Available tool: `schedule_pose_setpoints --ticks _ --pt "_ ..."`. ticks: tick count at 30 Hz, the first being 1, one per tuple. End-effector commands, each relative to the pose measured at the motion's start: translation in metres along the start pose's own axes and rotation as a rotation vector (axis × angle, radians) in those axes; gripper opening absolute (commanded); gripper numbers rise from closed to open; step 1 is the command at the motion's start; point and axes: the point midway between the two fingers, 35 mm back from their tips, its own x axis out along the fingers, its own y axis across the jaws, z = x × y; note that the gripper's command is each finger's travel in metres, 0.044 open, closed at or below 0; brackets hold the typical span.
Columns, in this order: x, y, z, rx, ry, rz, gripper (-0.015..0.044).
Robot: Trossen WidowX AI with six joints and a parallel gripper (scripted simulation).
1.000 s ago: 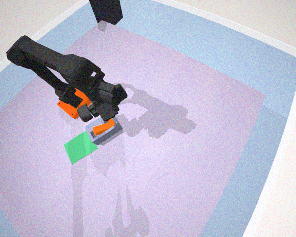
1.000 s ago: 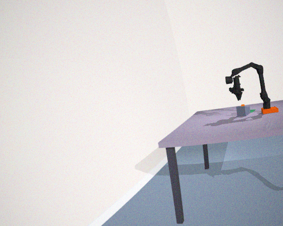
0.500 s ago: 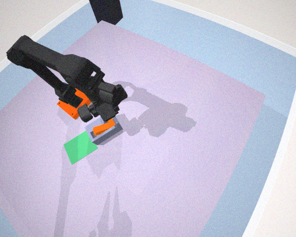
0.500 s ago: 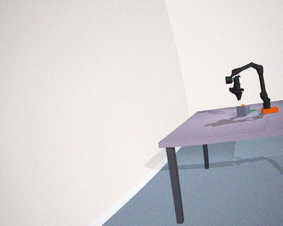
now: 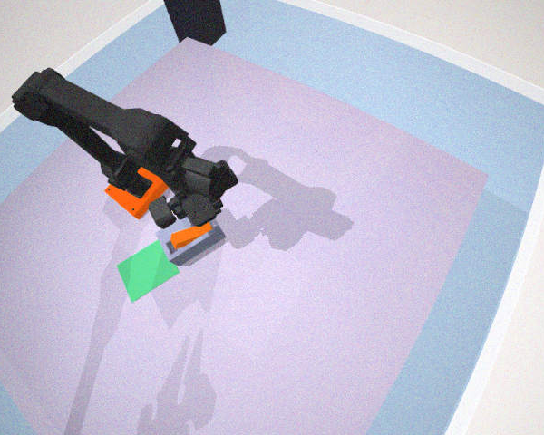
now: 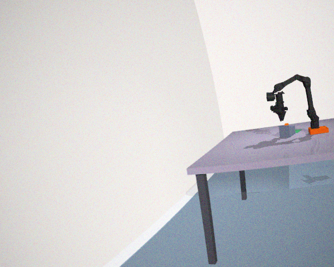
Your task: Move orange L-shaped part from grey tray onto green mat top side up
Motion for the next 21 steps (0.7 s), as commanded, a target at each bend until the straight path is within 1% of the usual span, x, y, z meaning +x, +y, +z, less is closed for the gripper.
schedule_pose_setpoints --ticks 1,3,11,21 --pt "0.043 -0.006 -0.007 -0.008 0.034 -0.024 0.018" --pt "0.053 -0.007 -0.009 -0.009 0.036 -0.026 0.018" --pt "0.054 -0.007 -0.009 -0.009 0.036 -0.026 0.018" --pt "0.07 -0.007 -0.009 -0.009 0.036 -0.026 0.018"
